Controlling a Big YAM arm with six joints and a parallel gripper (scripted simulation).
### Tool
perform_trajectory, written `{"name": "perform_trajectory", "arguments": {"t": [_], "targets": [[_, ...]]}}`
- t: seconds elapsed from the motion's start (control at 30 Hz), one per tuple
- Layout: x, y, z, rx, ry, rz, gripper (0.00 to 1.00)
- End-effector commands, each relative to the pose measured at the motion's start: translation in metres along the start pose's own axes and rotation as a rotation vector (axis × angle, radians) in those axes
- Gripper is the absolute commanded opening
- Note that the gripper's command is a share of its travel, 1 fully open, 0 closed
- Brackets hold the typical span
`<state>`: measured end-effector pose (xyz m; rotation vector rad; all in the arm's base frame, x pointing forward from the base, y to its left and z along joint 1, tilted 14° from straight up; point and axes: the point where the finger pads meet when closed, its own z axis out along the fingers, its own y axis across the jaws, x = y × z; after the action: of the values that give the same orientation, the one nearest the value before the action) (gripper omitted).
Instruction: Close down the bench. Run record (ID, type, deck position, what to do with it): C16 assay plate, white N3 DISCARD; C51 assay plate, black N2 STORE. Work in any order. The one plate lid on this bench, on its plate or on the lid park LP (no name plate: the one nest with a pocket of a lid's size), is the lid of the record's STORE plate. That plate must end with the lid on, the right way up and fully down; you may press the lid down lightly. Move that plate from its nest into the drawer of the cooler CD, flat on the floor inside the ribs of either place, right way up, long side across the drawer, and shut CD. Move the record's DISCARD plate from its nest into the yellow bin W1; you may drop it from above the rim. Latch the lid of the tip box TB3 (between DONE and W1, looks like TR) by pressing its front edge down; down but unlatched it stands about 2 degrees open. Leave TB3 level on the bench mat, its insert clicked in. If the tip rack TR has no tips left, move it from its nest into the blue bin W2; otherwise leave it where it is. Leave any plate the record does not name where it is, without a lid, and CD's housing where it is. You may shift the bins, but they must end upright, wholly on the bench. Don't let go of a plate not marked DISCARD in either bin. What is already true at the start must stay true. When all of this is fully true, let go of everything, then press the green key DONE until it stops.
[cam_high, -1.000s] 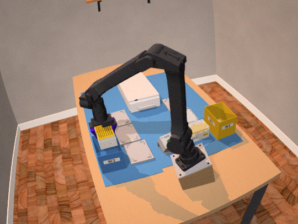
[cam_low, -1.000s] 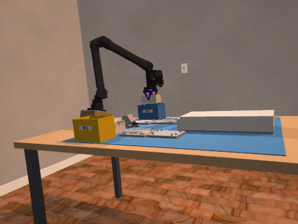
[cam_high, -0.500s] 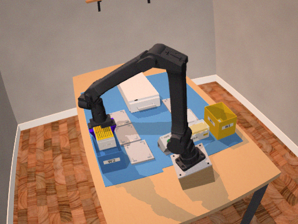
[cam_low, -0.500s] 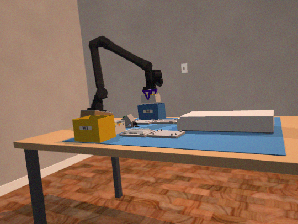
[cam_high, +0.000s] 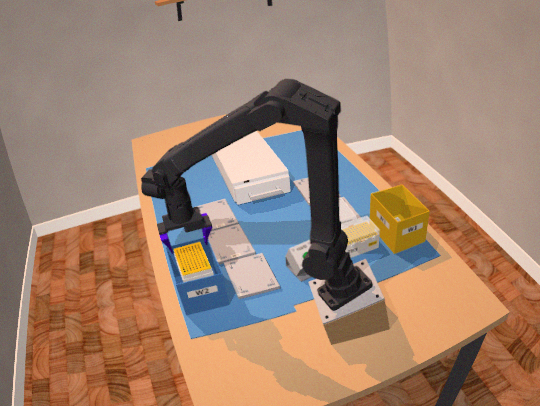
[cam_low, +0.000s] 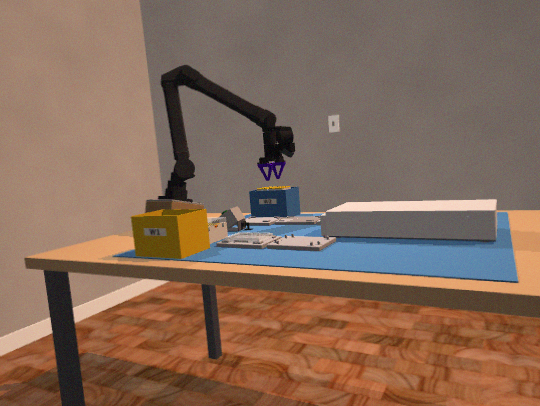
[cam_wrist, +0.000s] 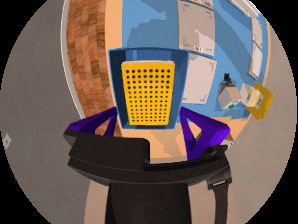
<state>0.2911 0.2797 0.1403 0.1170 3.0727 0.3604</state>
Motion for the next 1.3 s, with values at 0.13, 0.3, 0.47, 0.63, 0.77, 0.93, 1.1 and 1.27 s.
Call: {"name": "perform_trajectory", "arguments": {"t": [0.13, 0.3, 0.47, 0.63, 0.77, 0.93, 1.1, 1.27], "targets": [[-0.01, 0.011, -0.016, -0.033, -0.036, 0.001, 1.0], [-0.01, 0.011, -0.016, -0.033, -0.036, 0.001, 1.0], [-0.01, 0.011, -0.016, -0.033, -0.036, 0.001, 1.0], [-0.01, 0.011, -0.016, -0.033, -0.036, 0.001, 1.0], [-0.01, 0.011, -0.016, -0.033, -0.036, 0.001, 1.0], [-0.004, -0.015, -0.014, -0.026, -0.034, -0.131, 0.0], [-0.001, -0.034, -0.014, -0.027, -0.038, -0.16, 0.0], [0.001, -0.046, -0.015, -0.025, -0.036, -0.16, 0.0]]}}
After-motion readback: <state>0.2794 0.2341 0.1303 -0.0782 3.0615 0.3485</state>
